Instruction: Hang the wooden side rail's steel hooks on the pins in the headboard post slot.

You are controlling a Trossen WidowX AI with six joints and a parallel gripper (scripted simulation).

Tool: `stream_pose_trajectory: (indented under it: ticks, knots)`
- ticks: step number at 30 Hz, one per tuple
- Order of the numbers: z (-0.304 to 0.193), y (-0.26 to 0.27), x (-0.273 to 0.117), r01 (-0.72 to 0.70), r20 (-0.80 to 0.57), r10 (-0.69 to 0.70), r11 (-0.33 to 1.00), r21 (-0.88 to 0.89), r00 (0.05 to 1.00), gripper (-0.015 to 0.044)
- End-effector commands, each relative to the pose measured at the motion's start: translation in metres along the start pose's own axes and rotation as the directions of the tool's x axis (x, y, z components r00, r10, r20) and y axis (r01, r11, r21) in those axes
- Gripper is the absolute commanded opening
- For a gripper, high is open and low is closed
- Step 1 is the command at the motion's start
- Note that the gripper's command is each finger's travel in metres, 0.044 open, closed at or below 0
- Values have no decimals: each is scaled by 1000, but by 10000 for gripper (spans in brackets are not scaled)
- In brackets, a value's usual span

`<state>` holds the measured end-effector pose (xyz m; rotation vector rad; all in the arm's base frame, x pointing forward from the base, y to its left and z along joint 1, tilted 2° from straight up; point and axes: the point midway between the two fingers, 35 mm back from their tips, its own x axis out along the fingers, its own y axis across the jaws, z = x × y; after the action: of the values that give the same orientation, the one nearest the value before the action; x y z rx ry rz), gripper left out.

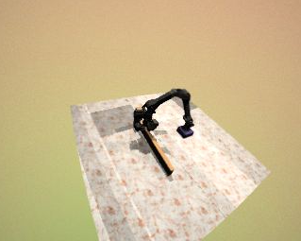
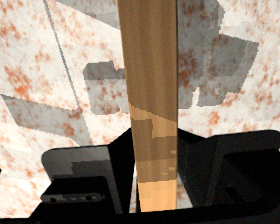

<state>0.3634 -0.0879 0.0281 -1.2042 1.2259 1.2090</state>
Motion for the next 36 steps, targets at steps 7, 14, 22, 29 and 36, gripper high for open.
stream_pose_trajectory:
  ticks: [7,14,22,29,36]
  knots:
    - [-2,0,-2,6,-5,-6,1000,-4,1000,0]
    - [-3,-1,-3,6,-5,-6,1000,-4,1000,0]
    - [-3,-1,-3,6,-5,-6,1000,-4,1000,0]
    - [-4,-2,-4,6,-5,-6,1000,-4,1000,0]
    - [-5,-3,-4,6,-5,-6,1000,-4,1000,0]
